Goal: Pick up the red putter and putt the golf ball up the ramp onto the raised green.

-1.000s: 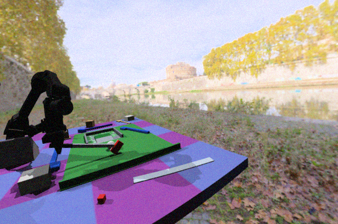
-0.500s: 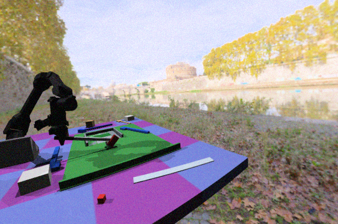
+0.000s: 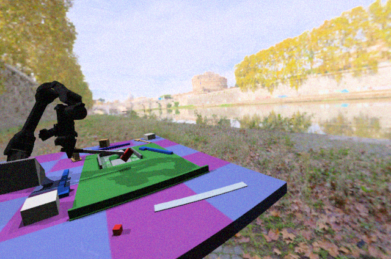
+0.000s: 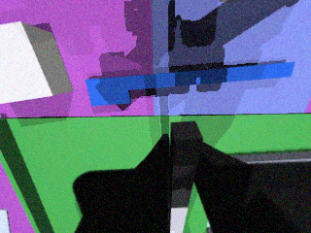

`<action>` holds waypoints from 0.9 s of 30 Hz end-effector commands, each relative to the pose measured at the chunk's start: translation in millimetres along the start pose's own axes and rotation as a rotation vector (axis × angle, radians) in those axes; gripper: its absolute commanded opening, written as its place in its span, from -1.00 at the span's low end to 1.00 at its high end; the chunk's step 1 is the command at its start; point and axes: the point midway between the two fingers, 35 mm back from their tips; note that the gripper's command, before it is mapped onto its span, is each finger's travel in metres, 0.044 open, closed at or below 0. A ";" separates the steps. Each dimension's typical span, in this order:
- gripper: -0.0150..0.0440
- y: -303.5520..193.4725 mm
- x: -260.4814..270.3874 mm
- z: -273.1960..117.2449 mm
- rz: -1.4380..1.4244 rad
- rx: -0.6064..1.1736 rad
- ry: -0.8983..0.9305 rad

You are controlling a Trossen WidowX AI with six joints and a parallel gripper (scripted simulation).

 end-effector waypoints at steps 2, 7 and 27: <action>-0.49 0.2 0.3 -23.4 -0.005 0.010 0.012; -0.49 -0.1 0.3 -15.4 -0.001 0.007 0.006; -0.49 -0.1 0.3 -15.4 -0.001 0.007 0.006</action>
Point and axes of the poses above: the point midway between the two fingers, 35 mm back from their tips, its own z axis out along the fingers, its own x axis across the jaws, y = z × x, and after that the axes turned 2 degrees about z, right-handed
